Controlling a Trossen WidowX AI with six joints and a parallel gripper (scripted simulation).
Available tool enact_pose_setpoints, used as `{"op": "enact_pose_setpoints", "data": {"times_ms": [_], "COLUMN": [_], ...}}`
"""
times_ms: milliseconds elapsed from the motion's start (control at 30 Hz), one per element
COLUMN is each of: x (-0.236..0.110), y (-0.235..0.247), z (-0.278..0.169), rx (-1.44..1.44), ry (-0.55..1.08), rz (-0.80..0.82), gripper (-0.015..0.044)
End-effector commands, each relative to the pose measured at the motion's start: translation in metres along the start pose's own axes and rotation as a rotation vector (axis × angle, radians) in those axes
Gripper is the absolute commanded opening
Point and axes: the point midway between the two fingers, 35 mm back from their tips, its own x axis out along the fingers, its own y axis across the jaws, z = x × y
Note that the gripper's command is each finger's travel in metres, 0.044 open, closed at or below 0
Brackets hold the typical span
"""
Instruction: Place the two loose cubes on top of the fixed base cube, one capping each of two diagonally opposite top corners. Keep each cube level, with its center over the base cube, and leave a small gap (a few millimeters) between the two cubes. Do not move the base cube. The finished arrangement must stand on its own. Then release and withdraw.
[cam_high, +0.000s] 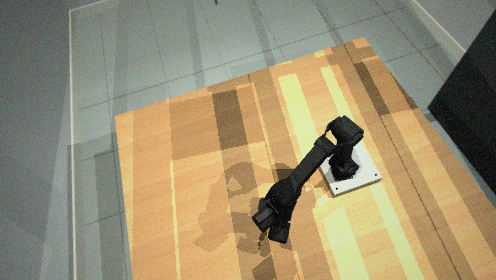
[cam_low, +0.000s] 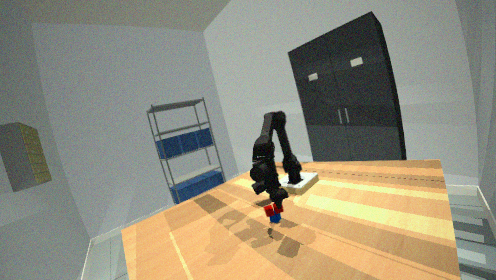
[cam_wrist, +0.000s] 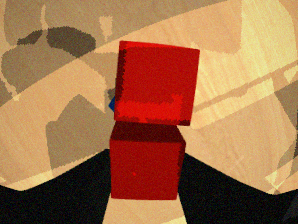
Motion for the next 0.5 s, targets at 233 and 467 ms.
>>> {"op": "enact_pose_setpoints", "data": {"times_ms": [233, 467], "x": [0.0014, 0.0014], "y": [-0.0011, -0.0011], "z": [-0.0005, -0.0005], "rx": [-0.005, -0.005], "ry": [0.0, 0.0], "rz": [-0.004, -0.004], "gripper": [0.0105, 0.0205]}}
